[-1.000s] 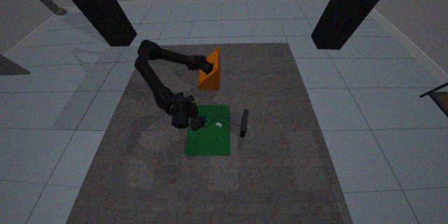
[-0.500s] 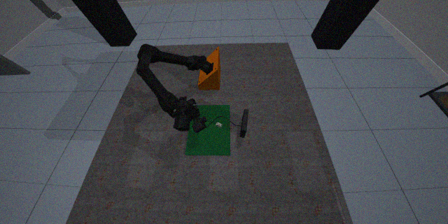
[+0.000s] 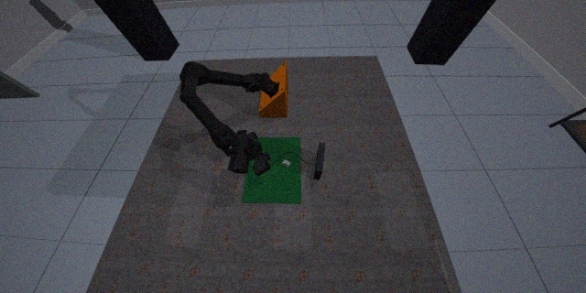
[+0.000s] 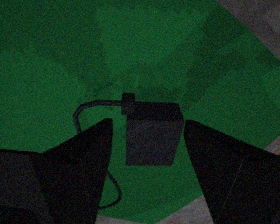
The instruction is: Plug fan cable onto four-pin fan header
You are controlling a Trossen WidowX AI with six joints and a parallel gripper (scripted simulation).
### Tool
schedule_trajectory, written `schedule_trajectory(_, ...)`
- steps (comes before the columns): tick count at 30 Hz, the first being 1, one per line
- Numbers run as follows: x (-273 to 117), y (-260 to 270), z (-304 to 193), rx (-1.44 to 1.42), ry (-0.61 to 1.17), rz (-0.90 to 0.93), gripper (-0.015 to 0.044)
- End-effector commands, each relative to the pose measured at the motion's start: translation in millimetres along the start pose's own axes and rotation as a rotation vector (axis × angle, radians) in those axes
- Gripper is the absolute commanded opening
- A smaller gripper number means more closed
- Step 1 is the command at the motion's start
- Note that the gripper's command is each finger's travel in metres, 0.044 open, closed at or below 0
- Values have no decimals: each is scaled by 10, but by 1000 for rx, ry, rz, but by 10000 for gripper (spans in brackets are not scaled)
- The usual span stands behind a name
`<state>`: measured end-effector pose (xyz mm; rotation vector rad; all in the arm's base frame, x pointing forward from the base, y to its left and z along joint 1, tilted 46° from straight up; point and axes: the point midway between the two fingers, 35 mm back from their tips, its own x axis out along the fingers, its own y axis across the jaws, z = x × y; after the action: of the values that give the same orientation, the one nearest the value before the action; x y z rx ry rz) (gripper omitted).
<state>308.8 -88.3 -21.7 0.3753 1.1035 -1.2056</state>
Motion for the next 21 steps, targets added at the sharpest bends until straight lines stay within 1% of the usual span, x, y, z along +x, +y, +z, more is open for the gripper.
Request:
schedule_trajectory(1,82,-35,-5,-9,0,-13,210)
schedule_trajectory(7,84,-36,-5,-9,0,-13,210)
schedule_trajectory(12,64,-16,2,-2,2,-6,79)
schedule_trajectory(21,64,-16,2,-2,2,-6,19)
